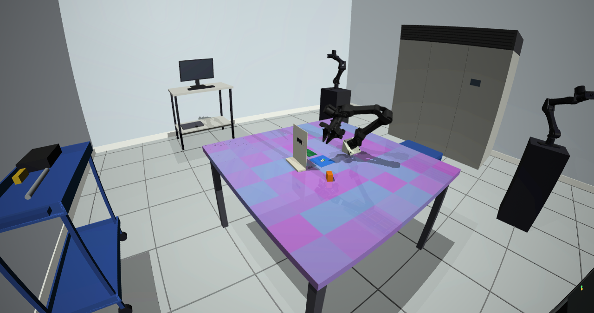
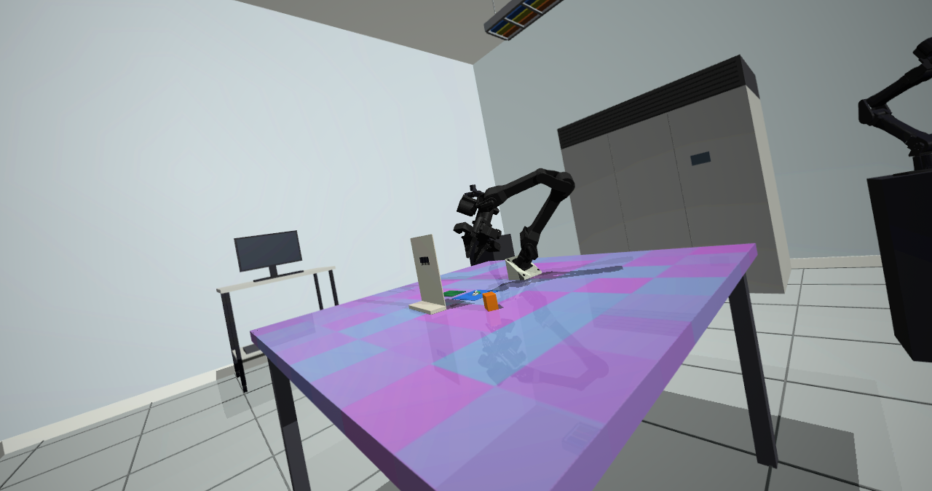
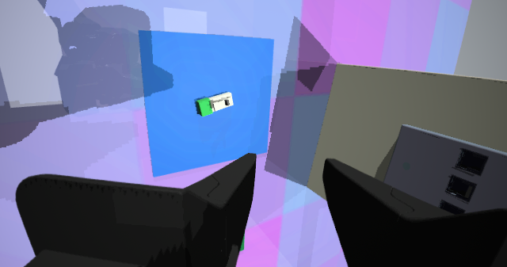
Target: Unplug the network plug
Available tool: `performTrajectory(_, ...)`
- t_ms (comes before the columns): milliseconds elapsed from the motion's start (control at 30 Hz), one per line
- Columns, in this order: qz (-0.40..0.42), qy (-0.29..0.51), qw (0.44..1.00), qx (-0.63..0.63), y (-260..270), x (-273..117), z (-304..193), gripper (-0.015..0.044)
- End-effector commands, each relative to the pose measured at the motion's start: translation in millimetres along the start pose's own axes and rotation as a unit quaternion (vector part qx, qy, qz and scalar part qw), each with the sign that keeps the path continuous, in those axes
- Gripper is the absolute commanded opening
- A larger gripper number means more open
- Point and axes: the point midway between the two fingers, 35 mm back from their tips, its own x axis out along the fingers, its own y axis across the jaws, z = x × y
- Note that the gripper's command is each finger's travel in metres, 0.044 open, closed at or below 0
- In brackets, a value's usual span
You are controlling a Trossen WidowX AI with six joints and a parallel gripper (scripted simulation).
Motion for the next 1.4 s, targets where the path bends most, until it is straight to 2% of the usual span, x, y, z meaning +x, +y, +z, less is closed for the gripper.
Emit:
performTrajectory(0,0.001,0.000,1.000,0.000,-2,-2,0,0.0156)
performTrajectory(1333,0.001,-0.002,1.000,0.000,-60,-90,1,0.0156)
performTrajectory(1367,0.001,-0.002,1.000,0.000,-60,-90,1,0.0182)
